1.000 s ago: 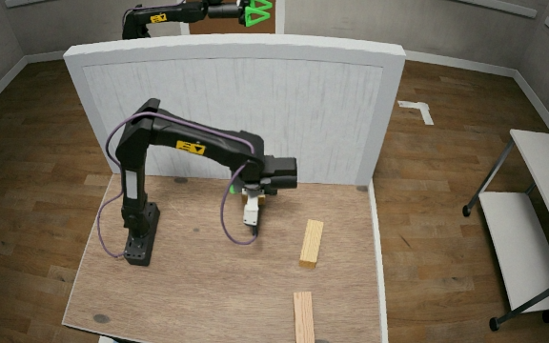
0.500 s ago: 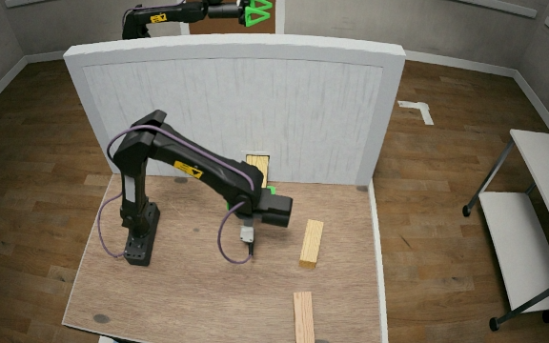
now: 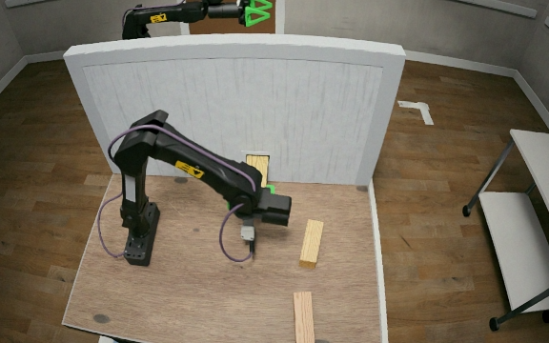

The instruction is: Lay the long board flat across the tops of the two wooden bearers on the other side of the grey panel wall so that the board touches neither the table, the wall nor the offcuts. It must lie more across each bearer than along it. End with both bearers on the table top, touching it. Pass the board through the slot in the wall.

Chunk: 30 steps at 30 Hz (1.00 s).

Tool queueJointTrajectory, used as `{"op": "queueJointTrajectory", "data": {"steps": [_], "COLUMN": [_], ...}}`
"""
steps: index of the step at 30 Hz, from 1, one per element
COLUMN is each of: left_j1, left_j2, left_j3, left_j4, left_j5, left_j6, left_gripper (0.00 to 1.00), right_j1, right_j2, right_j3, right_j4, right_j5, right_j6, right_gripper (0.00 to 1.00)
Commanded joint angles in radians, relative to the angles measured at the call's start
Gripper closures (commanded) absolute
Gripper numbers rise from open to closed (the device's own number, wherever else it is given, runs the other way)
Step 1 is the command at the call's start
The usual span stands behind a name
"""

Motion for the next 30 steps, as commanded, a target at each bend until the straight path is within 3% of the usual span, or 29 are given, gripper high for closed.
{"op": "queueJointTrajectory", "data": {"steps": [1,24,30], "left_j1": [0.004,0.004,0.004], "left_j2": [-0.011,-0.011,-0.011], "left_j3": [0.044,0.044,0.044], "left_j4": [0.019,0.019,0.019], "left_j5": [-0.003,-0.003,-0.003], "left_j6": [-0.008,-0.008,-0.008], "left_gripper": [0.00,0.00,0.00], "right_j1": [0.014,0.082,0.066], "right_j2": [-0.003,-0.005,0.008], "right_j3": [0.001,-0.102,-0.044], "right_j4": [0.033,0.240,0.223], "right_j5": [-0.030,-0.038,-0.037], "right_j6": [0.022,0.140,0.129], "right_gripper": [0.22,0.22,0.22]}}
